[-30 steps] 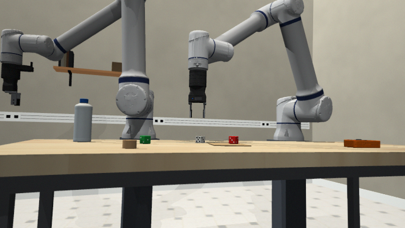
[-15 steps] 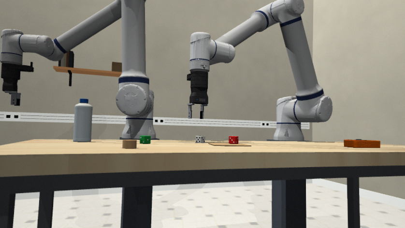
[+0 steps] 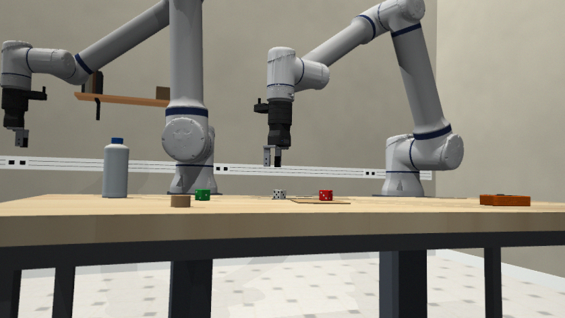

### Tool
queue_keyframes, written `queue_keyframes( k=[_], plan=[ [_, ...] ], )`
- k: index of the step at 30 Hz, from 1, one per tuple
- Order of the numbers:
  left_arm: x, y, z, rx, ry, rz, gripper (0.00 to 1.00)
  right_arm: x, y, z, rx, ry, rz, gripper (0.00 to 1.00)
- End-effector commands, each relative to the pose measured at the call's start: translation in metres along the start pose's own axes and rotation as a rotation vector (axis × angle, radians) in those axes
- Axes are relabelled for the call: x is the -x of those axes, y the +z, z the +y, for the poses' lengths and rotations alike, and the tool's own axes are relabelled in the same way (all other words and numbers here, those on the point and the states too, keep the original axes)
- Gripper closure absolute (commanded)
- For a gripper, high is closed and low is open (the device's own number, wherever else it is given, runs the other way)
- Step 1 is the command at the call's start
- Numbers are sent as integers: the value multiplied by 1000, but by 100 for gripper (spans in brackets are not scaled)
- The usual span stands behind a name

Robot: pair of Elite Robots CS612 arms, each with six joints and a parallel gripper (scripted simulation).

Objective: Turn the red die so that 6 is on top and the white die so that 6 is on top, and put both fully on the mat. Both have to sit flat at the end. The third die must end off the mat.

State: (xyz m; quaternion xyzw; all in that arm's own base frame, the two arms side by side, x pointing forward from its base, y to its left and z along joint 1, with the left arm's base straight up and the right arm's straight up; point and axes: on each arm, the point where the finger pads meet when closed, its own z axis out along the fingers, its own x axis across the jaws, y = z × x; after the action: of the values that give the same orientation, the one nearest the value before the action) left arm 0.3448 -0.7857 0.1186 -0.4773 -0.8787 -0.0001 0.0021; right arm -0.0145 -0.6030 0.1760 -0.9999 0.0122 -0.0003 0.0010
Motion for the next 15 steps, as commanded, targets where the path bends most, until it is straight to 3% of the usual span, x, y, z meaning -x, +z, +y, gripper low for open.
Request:
queue_keyframes(
  k=[1,7,10,15],
  plan=[
    [1,0,0,2,-136,-4,0,0,-1,1,2,0,0,0],
    [3,2,2,1,-394,-4,0,0,-1,1,2,0,0,0],
    [3,2,2,1,-396,-4,0,0,-1,1,2,0,0,0],
    [3,3,5,1,-602,-4,0,0,-1,1,2,0,0,0]
  ],
)
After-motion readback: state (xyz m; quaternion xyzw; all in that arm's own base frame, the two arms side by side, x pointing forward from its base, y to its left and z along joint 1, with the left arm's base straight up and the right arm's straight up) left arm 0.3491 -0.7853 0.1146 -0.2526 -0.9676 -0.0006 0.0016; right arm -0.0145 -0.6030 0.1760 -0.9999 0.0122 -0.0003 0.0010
